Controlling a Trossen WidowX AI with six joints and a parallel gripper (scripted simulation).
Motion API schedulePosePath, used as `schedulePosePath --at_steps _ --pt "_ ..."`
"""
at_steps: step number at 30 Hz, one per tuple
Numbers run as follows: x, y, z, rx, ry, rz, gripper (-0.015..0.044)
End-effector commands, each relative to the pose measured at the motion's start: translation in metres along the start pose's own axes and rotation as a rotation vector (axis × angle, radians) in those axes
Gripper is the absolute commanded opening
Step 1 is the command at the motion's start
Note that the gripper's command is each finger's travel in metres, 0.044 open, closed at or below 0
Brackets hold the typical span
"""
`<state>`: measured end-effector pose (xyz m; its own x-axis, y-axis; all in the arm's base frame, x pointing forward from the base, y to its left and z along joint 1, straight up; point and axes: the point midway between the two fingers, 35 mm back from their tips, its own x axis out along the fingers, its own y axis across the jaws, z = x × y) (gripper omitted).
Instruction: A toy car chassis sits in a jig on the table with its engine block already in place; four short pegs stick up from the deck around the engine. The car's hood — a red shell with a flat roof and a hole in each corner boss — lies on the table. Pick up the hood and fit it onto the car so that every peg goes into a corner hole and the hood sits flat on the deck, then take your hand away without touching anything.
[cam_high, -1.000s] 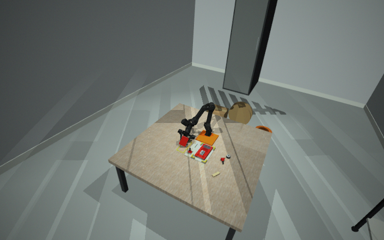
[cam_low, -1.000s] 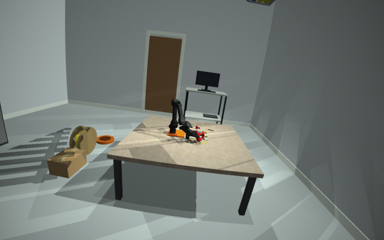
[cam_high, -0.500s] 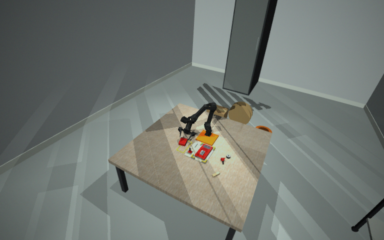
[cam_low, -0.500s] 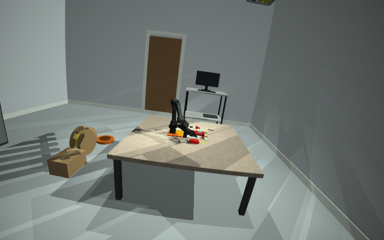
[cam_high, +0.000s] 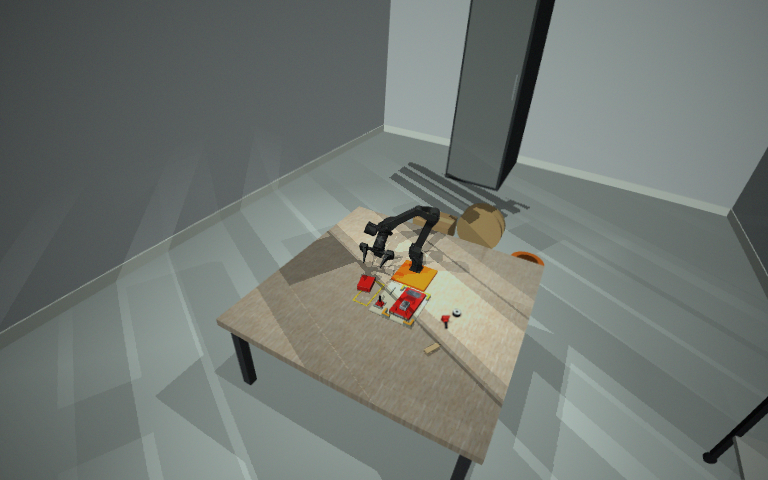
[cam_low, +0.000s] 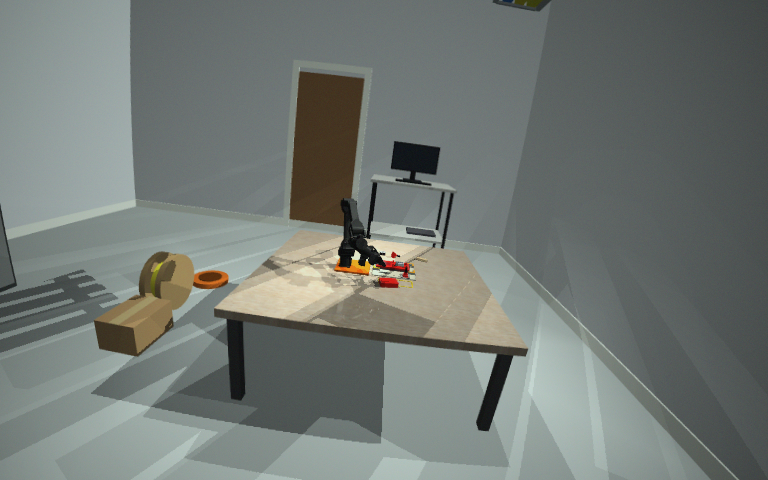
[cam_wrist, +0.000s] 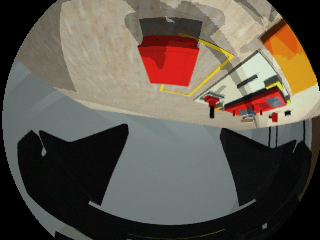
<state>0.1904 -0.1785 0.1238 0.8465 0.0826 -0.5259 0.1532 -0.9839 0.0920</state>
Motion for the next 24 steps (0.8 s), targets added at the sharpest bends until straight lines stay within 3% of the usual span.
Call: schedulePosePath --at_steps 1,7,13,19,24 --pt "0.001 -0.001 0.002 0.005 -0.006 -0.002 0.044" --pt "0.001 -0.001 0.002 0.005 -0.006 -0.002 0.044" --pt "0.001 -0.001 0.002 0.005 -0.006 -0.002 0.0282" --pt "0.01 0.003 0.002 -0.306 -0.101 -0.06 0.044" --pt "0.02 0.006 0.002 -0.658 -0.19 -0.157 0.044"
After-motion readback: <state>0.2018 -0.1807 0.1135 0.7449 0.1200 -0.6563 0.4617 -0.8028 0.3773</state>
